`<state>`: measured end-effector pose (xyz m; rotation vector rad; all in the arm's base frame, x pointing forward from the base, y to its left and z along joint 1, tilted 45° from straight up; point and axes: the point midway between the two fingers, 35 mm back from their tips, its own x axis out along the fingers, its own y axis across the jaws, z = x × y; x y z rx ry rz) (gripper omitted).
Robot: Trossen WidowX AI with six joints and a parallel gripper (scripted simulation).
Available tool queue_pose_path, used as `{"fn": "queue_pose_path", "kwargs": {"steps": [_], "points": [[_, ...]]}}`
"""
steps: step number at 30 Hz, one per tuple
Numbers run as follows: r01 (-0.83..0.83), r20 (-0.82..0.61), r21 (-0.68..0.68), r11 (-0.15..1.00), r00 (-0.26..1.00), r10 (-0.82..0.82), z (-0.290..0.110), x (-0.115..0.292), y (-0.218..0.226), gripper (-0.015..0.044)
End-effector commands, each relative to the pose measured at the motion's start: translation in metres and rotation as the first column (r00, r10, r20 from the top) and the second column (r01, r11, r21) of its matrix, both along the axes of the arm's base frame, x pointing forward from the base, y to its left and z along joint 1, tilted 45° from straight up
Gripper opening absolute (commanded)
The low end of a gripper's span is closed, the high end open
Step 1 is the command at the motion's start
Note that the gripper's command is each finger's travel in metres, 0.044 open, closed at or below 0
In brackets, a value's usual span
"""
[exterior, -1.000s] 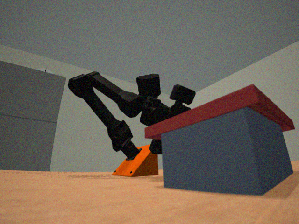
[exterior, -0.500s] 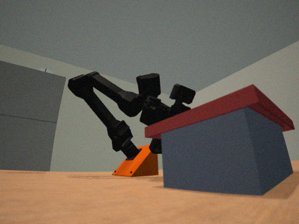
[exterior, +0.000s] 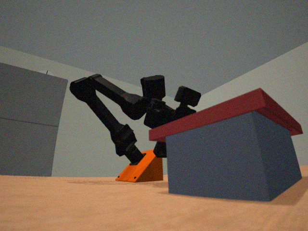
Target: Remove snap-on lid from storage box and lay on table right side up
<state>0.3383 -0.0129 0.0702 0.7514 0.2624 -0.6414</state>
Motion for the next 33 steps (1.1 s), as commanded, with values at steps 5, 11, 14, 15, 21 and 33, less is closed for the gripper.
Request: {"fn": "queue_pose_path", "kwargs": {"steps": [5,11,14,15,21,33], "points": [[-0.001,0.004,0.001,1.000,1.000,0.001,0.0022,-0.0003,0.0028,0.0000],[-0.001,0.004,0.001,1.000,1.000,0.001,0.0030,-0.0005,0.0036,0.0000],[-0.001,0.004,0.001,1.000,1.000,0.001,0.0035,-0.0006,0.0040,0.0000],[-0.001,0.004,0.001,1.000,1.000,0.001,0.0036,-0.0006,0.0042,0.0000],[-0.001,0.004,0.001,1.000,1.000,0.001,0.0045,-0.0007,0.0050,0.0000],[-0.001,0.004,0.001,1.000,1.000,0.001,0.0062,-0.0008,0.0067,0.0000]]}}
